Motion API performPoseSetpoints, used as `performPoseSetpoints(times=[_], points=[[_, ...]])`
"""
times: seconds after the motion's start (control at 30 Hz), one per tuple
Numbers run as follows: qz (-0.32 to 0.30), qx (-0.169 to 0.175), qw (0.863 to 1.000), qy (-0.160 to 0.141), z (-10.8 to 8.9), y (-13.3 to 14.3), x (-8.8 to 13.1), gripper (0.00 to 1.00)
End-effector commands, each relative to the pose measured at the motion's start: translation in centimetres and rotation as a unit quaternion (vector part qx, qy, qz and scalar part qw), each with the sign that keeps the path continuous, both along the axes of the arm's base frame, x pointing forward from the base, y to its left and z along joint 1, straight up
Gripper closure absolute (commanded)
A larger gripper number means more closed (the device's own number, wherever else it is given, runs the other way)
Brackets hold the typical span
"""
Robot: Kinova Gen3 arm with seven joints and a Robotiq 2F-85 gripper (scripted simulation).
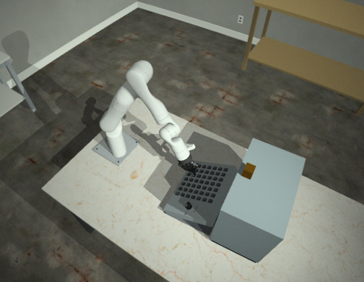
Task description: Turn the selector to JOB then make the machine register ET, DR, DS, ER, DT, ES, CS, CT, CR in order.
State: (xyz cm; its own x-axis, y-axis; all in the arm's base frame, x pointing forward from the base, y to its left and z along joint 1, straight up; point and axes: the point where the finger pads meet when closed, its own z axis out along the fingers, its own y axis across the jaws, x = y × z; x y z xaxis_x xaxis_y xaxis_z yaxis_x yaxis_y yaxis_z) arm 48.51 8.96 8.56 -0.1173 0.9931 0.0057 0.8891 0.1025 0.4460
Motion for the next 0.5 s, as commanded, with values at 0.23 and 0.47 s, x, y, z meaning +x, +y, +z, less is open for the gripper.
performPoseSetpoints(times=[0.23, 0.47], points=[[0.002, 0.0, 1.0, 0.002, 0.8, -0.1, -0.5, 0.9], [0.002, -0.001, 1.0, 0.002, 1.9, -0.1, -1.2, 0.9]])
